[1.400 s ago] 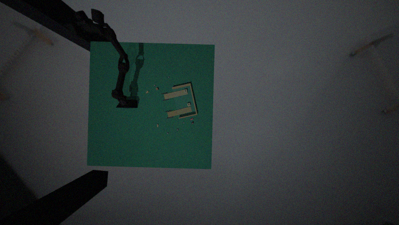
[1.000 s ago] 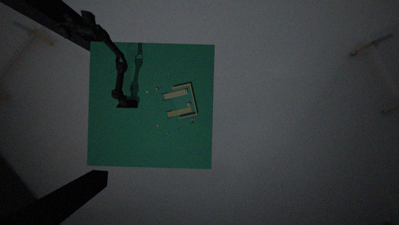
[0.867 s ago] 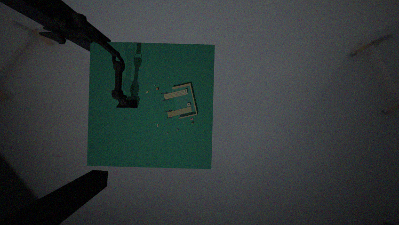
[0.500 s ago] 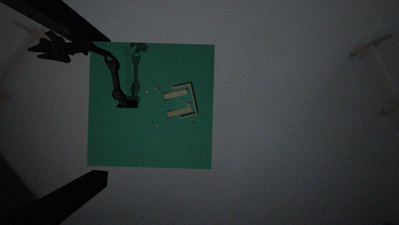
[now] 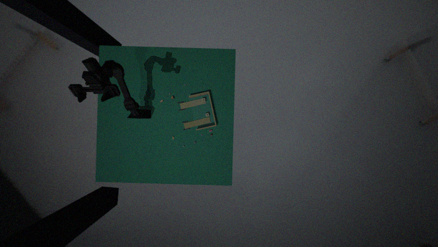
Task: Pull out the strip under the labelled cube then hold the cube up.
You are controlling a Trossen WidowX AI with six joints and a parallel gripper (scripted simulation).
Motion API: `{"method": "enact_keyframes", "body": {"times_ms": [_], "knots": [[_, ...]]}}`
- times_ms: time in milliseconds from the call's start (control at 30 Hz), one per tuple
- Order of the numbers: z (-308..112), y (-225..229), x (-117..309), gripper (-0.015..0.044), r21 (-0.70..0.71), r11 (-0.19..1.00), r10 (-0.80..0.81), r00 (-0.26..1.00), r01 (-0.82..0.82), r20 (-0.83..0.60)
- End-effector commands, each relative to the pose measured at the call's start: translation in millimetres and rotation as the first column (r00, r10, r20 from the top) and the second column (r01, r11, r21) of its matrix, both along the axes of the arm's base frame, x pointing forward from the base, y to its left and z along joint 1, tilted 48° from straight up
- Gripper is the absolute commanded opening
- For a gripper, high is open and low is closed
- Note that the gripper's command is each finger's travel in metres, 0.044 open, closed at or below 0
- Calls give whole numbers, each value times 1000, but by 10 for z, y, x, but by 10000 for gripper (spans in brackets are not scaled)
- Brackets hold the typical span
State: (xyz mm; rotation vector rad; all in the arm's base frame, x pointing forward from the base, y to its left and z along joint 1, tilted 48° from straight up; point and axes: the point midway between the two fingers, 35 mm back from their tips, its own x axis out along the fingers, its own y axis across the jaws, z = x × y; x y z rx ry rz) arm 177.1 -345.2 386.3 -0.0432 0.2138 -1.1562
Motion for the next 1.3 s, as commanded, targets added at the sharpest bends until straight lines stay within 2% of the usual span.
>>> {"method": "enact_keyframes", "body": {"times_ms": [0, 233, 500, 700, 933, 1000, 1267], "knots": [[-411, 114, 488, 400, 80, 981, 176, 984, -179, 38], [-1207, 567, 1227, 400, 241, 841, 463, 875, -483, 138], [-2100, 1465, 1741, 400, 421, 524, 687, 659, -740, 305], [-2671, 2279, 1803, 400, 526, 212, 752, 482, -823, 450], [-3159, 3206, 1534, 400, 594, -163, 724, 313, -788, 615], [-3193, 3287, 1493, 400, 597, -197, 717, 301, -778, 629], [-3193, 3287, 1493, 400, 597, -197, 717, 301, -778, 629]]}}
